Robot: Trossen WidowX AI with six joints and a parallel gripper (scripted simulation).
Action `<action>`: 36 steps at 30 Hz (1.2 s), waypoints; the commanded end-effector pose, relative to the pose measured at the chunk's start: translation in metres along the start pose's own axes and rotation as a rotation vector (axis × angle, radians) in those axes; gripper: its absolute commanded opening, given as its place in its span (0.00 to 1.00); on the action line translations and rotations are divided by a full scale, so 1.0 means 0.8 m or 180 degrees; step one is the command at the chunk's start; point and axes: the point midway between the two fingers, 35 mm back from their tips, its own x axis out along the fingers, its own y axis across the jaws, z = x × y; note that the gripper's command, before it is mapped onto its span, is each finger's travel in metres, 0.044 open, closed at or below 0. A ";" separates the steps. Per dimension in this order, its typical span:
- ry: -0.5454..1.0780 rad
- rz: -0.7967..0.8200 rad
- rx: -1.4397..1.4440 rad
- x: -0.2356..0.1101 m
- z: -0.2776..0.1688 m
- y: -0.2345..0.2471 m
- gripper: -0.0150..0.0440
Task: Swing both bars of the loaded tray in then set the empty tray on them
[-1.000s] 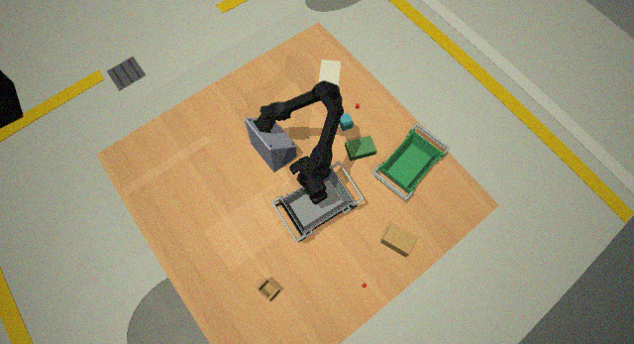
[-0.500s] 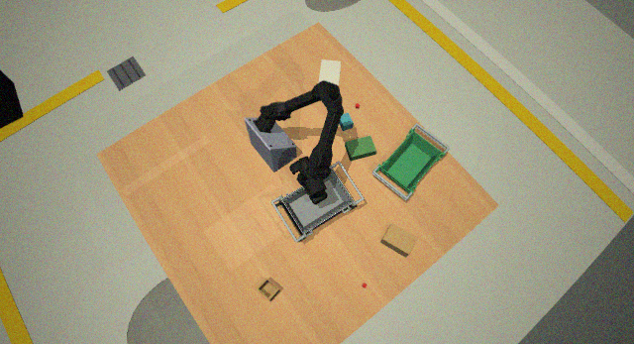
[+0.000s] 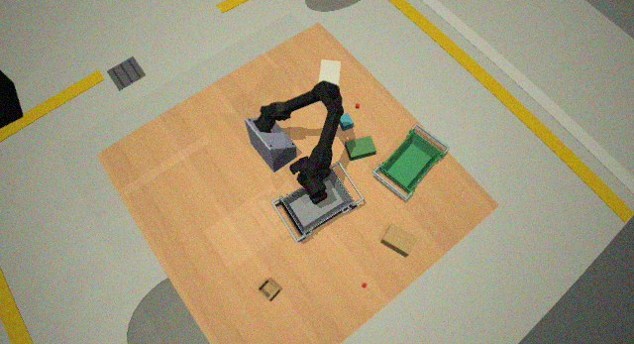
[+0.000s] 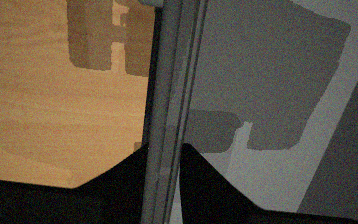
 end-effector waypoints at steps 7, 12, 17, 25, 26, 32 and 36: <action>-0.0006 0.0064 0.0032 0.015 0.001 0.009 0.25; -0.0006 0.0064 0.0032 0.015 0.001 0.009 0.25; -0.0006 0.0064 0.0032 0.015 0.001 0.009 0.25; -0.0006 0.0064 0.0032 0.015 0.001 0.009 0.25; -0.0006 0.0064 0.0032 0.015 0.001 0.009 0.25; -0.0006 0.0064 0.0032 0.015 0.001 0.009 0.25; -0.0006 0.0064 0.0032 0.015 0.001 0.009 0.25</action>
